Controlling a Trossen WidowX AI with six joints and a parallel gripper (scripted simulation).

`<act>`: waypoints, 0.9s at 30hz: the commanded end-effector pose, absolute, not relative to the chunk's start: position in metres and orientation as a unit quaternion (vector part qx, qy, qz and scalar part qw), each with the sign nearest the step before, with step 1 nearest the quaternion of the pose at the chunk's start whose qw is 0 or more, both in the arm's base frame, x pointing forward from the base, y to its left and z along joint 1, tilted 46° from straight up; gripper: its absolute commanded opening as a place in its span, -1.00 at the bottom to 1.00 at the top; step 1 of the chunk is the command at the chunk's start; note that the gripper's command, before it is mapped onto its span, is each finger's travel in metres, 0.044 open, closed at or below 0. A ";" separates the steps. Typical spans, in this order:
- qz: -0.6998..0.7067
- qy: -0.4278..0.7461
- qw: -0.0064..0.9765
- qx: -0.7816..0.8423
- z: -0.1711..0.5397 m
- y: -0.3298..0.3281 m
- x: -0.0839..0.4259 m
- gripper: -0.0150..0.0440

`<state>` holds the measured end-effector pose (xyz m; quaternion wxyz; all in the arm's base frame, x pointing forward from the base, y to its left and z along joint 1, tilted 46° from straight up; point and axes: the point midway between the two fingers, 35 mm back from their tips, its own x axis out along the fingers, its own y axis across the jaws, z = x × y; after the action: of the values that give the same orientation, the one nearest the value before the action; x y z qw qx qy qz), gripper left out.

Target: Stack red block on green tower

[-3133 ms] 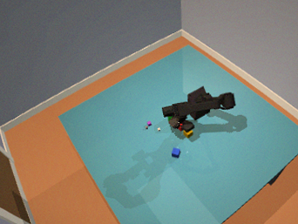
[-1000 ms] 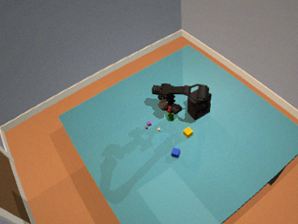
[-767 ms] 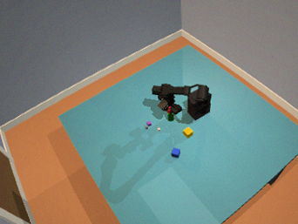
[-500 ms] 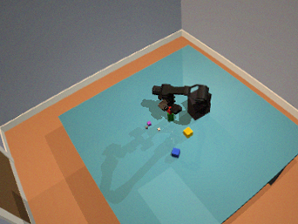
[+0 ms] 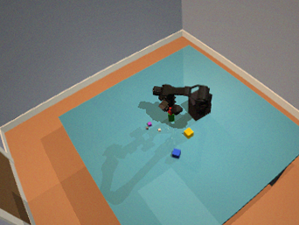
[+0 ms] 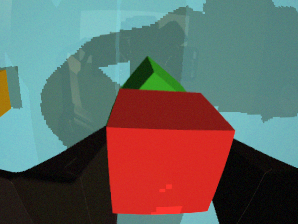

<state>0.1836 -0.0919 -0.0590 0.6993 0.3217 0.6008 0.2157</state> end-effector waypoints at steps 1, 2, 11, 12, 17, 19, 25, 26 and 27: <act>0.215 0.600 0.699 0.324 -0.059 -0.092 0.183 -0.49; 0.215 0.600 0.699 0.324 -0.058 -0.093 0.183 -0.49; 0.216 0.601 0.698 0.325 -0.058 -0.092 0.183 0.13; 0.216 0.601 0.698 0.325 -0.058 -0.092 0.183 0.22; 0.216 0.601 0.698 0.325 -0.058 -0.092 0.183 0.67; 0.216 0.601 0.698 0.325 -0.058 -0.092 0.183 0.84; 0.216 0.601 0.698 0.325 -0.058 -0.092 0.183 1.00; 0.216 0.601 0.698 0.325 -0.058 -0.092 0.183 1.00; 0.216 0.601 0.698 0.325 -0.058 -0.092 0.183 1.00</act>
<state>0.1830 -0.0920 -0.0576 0.6975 0.3247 0.6013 0.2157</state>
